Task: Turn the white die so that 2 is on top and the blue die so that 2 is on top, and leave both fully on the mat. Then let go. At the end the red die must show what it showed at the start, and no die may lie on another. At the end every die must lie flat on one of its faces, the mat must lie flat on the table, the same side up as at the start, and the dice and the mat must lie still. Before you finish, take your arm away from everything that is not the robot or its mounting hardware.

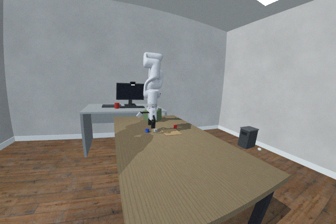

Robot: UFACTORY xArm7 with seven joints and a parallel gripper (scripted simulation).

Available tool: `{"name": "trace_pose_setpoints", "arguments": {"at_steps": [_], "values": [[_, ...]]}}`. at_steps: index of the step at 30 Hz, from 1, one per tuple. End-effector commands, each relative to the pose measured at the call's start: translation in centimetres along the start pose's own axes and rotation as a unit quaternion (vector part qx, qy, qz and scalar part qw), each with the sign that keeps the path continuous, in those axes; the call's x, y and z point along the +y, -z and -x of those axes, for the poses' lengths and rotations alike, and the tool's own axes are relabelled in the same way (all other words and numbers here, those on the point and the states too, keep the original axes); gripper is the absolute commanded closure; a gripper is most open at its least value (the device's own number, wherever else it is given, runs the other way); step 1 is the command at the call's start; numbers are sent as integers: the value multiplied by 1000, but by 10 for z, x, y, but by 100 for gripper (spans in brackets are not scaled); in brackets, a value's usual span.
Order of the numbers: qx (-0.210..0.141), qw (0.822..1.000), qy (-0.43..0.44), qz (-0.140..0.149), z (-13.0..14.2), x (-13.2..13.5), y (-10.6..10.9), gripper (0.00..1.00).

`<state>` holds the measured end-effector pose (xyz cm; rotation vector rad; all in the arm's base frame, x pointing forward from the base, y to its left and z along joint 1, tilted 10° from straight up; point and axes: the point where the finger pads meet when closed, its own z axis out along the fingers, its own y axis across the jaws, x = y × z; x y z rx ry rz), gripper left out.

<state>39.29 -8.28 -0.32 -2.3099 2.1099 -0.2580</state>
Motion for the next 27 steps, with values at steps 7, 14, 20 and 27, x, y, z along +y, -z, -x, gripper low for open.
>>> {"name": "trace_pose_setpoints", "arguments": {"at_steps": [7, 14, 20, 27], "values": [[0, 1000, 0, -2, 16, 4, 1, 0], [0, 1000, 0, -2, 50, 14, 1, 0], [0, 1000, 0, -2, 97, 29, 1, 0], [0, 1000, 0, -2, 139, 41, 1, 0]]}}
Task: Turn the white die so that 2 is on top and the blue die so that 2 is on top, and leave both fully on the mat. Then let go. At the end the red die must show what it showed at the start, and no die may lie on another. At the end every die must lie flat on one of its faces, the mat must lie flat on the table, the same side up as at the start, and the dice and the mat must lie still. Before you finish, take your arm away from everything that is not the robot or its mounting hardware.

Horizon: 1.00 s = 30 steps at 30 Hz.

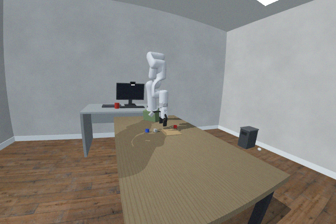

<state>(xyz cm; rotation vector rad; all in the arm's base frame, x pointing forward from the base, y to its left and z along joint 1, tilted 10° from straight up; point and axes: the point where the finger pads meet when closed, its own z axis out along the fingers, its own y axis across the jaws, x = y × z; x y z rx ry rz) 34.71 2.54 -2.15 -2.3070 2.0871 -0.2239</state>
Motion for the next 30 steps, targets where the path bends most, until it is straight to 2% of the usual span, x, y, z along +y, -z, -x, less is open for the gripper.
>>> {"name": "trace_pose_setpoints", "arguments": {"at_steps": [1, 7, 12, 30], "values": [[15, 1000, -4, -1, 34, 7, 0, 0], [15, 1000, -4, -1, 76, 19, -1, 0], [15, 1000, -4, -1, 95, 25, -2, 0], [15, 1000, -4, -1, 99, 26, -2, 0]]}}
